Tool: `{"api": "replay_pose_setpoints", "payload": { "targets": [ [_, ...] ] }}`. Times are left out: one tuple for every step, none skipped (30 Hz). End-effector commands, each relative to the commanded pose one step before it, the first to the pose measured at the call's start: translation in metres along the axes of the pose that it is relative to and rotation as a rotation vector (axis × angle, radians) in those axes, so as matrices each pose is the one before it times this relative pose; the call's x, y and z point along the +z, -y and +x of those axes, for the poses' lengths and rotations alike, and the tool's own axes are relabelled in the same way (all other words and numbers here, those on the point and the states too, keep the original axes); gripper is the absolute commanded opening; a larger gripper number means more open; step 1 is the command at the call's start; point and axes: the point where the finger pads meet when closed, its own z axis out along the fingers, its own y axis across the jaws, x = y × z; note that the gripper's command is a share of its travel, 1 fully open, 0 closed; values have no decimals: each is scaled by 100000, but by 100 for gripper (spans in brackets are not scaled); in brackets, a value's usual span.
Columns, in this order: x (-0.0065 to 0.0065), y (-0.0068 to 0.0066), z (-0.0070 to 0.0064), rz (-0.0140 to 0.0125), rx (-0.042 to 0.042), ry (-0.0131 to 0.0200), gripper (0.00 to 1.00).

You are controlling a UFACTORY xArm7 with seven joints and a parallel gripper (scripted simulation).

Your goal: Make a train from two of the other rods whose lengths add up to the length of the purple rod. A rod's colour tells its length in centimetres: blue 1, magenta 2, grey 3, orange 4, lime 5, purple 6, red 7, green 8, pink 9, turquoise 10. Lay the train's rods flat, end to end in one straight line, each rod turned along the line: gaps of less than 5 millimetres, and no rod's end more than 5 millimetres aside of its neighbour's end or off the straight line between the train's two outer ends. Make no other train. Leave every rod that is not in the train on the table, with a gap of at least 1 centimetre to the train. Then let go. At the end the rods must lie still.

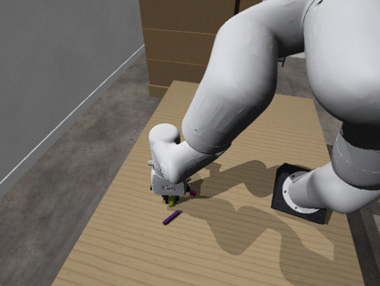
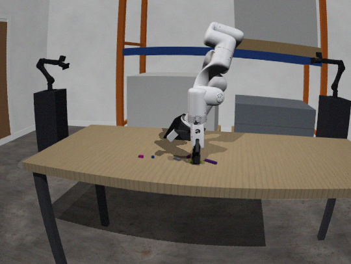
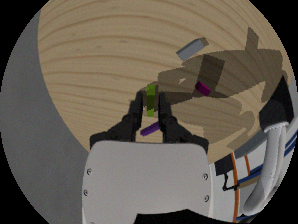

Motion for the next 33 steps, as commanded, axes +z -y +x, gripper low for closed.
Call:
{"api": "replay_pose_setpoints", "payload": {
  "targets": [
    [-92, 114, 84, 284, 57, -170, 24],
    [0, 0, 0, 0, 0, 0, 24],
    [0, 0, 0, 0, 0, 0, 24],
    [0, 0, 0, 0, 0, 0, 24],
    [0, 0, 0, 0, 0, 0, 24],
    [0, 0, 0, 0, 0, 0, 24],
    [0, 0, 0, 0, 0, 0, 24],
    [0, 0, 0, 0, 0, 0, 24],
    [0, 0, 0, 0, 0, 0, 24],
    [0, 0, 0, 0, 0, 0, 24],
    [0, 0, 0, 0, 0, 0, 24],
    [0, 0, 0, 0, 0, 0, 24],
    [0, 0, 0, 0, 0, 0, 24],
    [0, 0, 0, 0, 0, 0, 24],
    [0, 0, 0, 0, 0, 0, 24],
    [0, 0, 0, 0, 0, 0, 24],
    [0, 0, 0, 0, 0, 0, 24],
    [0, 0, 0, 0, 0, 0, 4],
    [0, 0, 0, 0, 0, 0, 4],
    [0, 0, 0, 0, 0, 0, 4],
    [0, 0, 0, 0, 0, 0, 4],
    [0, 0, 0, 0, 0, 0, 4],
    [0, 0, 0, 0, 0, 0, 4],
    [0, 0, 0, 0, 0, 0, 4],
    [0, 0, 0, 0, 0, 0, 4],
    [0, 0, 0, 0, 0, 0, 4],
    [0, 0, 0, 0, 0, 0, 4],
    [0, 0, 0, 0, 0, 0, 4],
    [0, 0, 0, 0, 0, 0, 4],
    [0, 0, 0, 0, 0, 0, 4],
    [0, 0, 0, 0, 0, 0, 4],
    [0, 0, 0, 0, 0, 0, 4],
    [0, 0, 0, 0, 0, 0, 4]
  ]
}}
